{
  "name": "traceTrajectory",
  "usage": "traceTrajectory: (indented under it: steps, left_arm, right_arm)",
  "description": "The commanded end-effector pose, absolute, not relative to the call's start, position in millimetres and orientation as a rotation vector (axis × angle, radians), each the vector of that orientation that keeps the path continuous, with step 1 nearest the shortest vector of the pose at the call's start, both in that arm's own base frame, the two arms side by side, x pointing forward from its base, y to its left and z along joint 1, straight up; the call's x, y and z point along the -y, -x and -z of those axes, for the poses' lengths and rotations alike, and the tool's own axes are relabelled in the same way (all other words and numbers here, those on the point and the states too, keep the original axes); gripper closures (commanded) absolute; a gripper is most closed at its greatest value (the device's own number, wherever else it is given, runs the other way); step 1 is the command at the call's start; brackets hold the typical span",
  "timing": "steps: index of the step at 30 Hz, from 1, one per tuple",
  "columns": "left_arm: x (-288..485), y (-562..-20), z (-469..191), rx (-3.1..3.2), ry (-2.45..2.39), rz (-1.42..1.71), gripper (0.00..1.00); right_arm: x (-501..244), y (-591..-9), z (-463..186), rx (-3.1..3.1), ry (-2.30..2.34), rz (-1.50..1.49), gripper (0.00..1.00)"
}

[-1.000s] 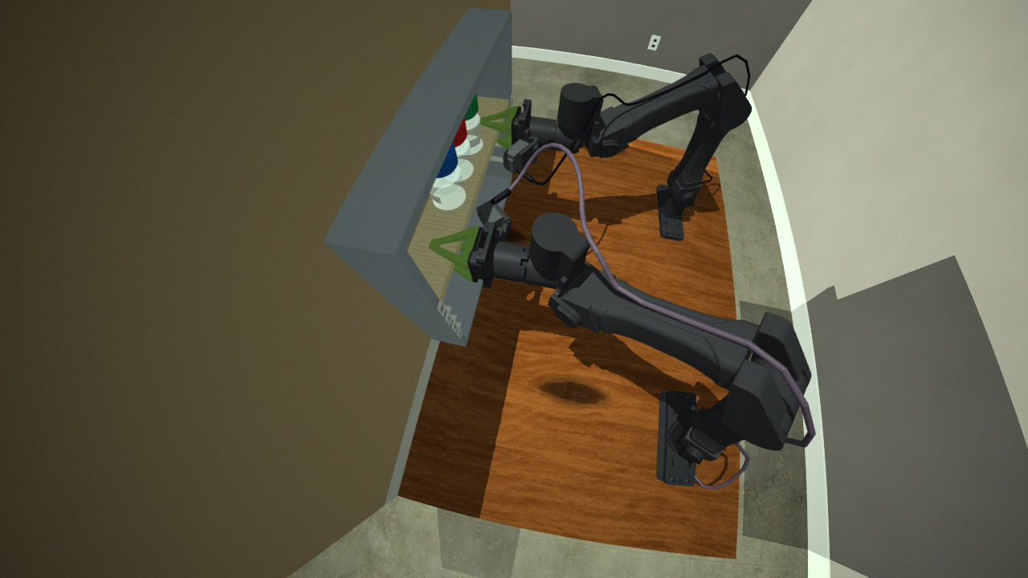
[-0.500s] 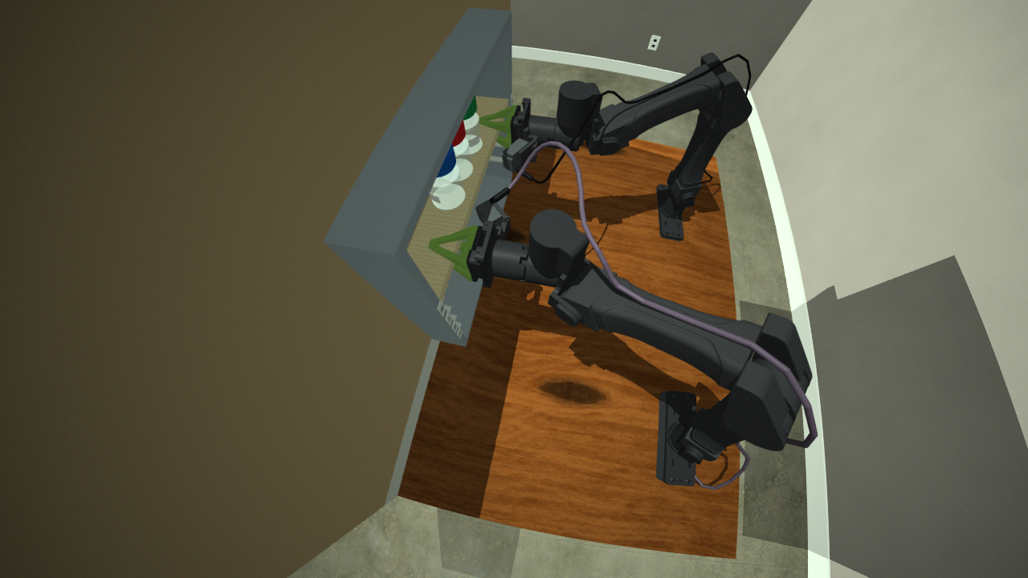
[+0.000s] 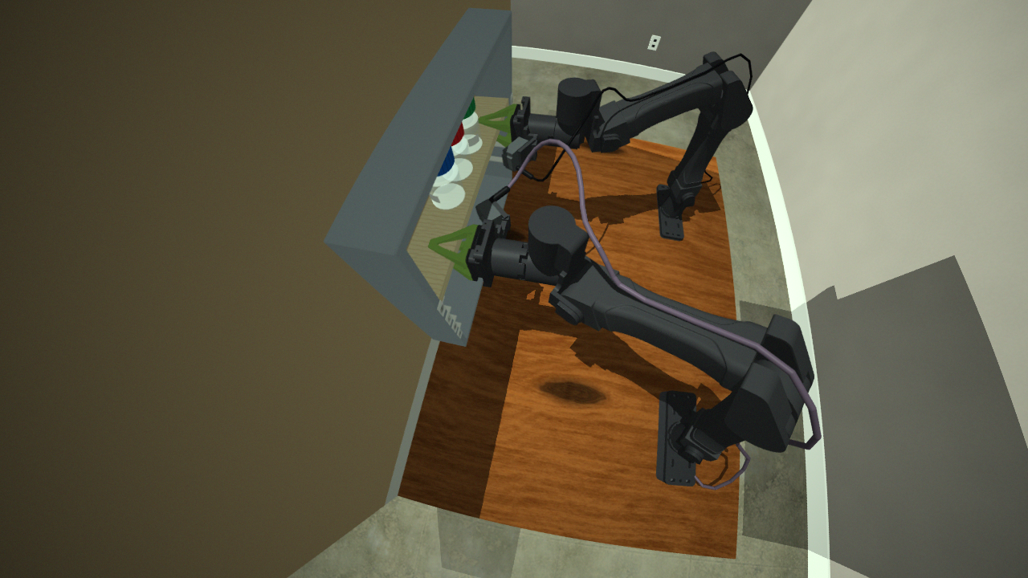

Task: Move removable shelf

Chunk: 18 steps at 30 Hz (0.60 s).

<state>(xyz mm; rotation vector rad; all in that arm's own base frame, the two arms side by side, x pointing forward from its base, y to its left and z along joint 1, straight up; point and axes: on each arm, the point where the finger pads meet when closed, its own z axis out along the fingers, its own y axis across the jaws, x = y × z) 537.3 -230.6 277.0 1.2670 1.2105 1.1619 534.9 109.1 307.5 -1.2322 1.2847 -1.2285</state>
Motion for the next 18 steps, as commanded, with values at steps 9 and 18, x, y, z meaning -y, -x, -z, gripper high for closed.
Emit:
traceTrajectory:
  steps: [9, 18]
  left_arm:
    - [228.4, -538.5, -314.4, -1.176, -1.23, -1.176, 1.0]
    - [228.4, -538.5, -319.1, -1.176, -1.23, -1.176, 1.0]
  right_arm:
    - [-107.5, -534.9, -345.1, -1.245, 1.186, 1.245, 1.0]
    - [-107.5, -534.9, -349.8, -1.245, 1.186, 1.245, 1.0]
